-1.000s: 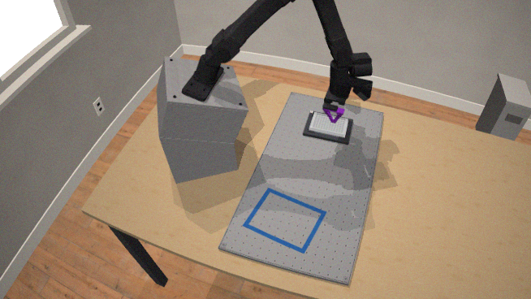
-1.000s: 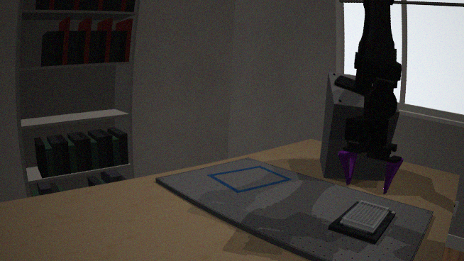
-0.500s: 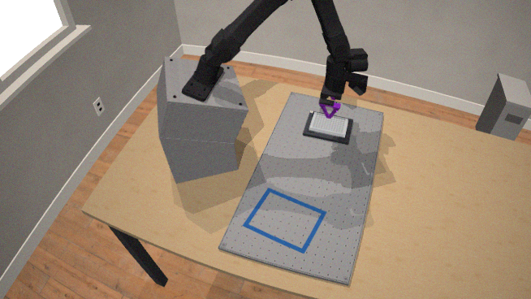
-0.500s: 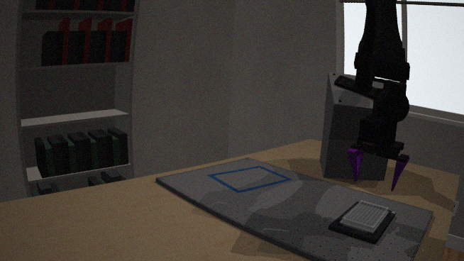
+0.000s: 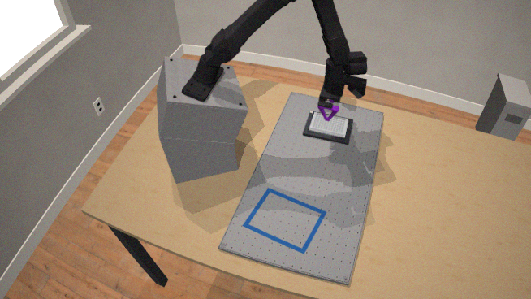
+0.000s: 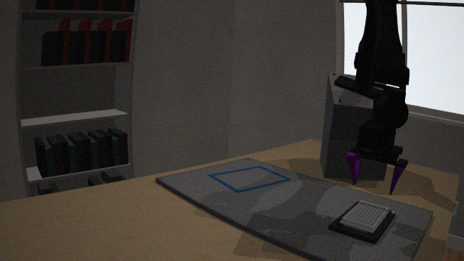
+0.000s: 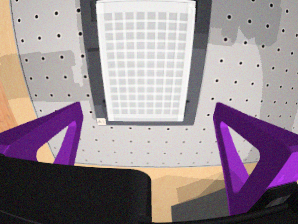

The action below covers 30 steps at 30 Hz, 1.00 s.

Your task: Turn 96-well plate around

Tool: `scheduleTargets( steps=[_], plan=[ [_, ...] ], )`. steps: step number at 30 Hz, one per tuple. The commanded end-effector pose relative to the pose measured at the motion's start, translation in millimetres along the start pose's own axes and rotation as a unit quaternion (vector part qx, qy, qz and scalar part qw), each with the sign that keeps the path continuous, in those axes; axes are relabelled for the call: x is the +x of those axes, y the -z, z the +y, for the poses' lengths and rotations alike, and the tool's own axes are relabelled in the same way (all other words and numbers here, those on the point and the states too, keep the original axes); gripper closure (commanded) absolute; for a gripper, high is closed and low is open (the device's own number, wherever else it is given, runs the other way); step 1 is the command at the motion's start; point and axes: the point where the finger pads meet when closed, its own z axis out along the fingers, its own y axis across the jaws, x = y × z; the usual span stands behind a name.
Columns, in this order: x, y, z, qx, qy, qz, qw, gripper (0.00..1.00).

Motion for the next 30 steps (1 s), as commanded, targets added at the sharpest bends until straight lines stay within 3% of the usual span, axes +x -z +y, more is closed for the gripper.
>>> scheduleTargets(
  steps=[1,30],
  plan=[
    [-7,0.7,4,-0.006,-0.001,-0.013,1.000,0.00],
    [-8,-41.0,4,-0.006,-0.001,-0.013,1.000,0.00]
  ],
)
